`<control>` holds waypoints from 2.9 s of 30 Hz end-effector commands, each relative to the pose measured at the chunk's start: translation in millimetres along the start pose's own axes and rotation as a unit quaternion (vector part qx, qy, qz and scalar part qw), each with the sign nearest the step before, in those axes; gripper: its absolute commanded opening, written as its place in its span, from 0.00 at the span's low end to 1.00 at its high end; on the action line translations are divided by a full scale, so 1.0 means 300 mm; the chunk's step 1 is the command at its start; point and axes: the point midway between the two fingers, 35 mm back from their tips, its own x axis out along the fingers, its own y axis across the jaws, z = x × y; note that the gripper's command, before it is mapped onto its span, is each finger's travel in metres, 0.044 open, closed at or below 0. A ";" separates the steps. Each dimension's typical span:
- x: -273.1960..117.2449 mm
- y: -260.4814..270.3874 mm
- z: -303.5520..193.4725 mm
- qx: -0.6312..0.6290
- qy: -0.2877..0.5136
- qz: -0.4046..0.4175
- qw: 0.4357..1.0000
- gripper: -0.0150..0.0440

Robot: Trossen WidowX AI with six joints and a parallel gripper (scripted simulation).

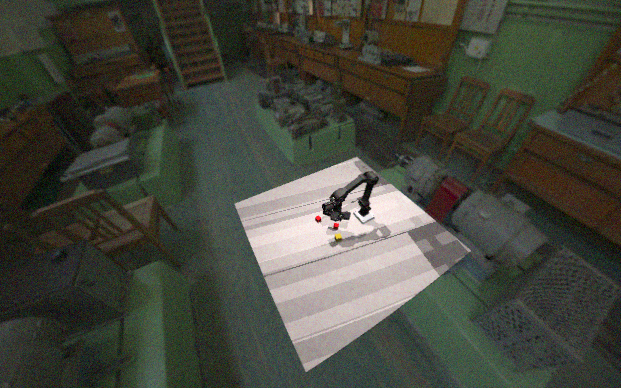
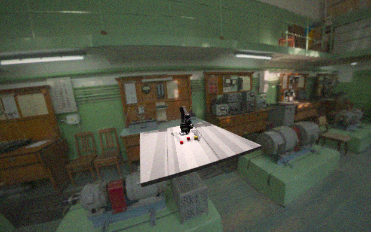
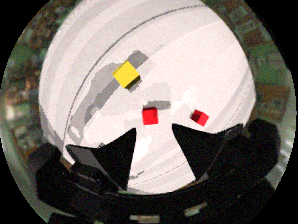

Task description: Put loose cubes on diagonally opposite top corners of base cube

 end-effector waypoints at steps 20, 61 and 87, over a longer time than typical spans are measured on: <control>0.164 0.008 -0.003 -0.001 0.000 0.003 1.000 0.70; 0.047 -0.008 0.010 -0.001 0.000 0.002 1.000 0.43; -0.133 0.012 0.022 0.002 -0.002 0.003 1.000 0.43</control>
